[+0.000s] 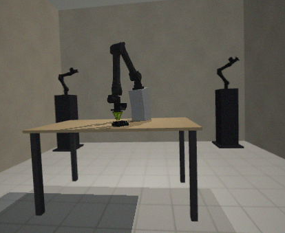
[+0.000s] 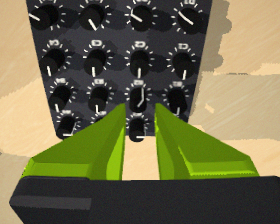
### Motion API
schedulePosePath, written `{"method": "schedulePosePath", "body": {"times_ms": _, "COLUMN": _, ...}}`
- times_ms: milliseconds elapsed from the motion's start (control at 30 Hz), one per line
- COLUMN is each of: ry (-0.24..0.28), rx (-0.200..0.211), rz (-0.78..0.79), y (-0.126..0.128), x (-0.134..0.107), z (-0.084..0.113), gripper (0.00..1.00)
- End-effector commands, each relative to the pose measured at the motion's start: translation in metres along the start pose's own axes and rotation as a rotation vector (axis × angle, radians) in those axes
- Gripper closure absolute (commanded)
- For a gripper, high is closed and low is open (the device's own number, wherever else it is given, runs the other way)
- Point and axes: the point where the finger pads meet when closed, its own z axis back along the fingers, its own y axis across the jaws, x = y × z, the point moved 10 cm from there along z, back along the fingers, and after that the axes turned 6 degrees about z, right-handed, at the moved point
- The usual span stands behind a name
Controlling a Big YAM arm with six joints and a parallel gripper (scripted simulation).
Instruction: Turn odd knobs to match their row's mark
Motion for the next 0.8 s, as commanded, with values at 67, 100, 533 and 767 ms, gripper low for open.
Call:
{"method": "schedulePosePath", "body": {"times_ms": 67, "ry": -0.003, "rx": -0.003, "rz": -0.005, "y": -0.0021, "x": -0.0045, "z": -0.0054, "gripper": 0.81}}
{"method": "schedulePosePath", "body": {"times_ms": 100, "ry": -0.003, "rx": -0.003, "rz": -0.005, "y": -0.0021, "x": -0.0045, "z": -0.0054, "gripper": 0.81}}
{"method": "schedulePosePath", "body": {"times_ms": 533, "ry": -0.001, "rx": 0.004, "rz": -0.001, "y": 0.0037, "x": -0.0085, "z": -0.0056, "gripper": 0.81}}
{"method": "schedulePosePath", "body": {"times_ms": 767, "ry": -0.002, "rx": 0.000, "rz": -0.005, "y": 0.0022, "x": -0.0107, "z": -0.0054, "gripper": 0.81}}
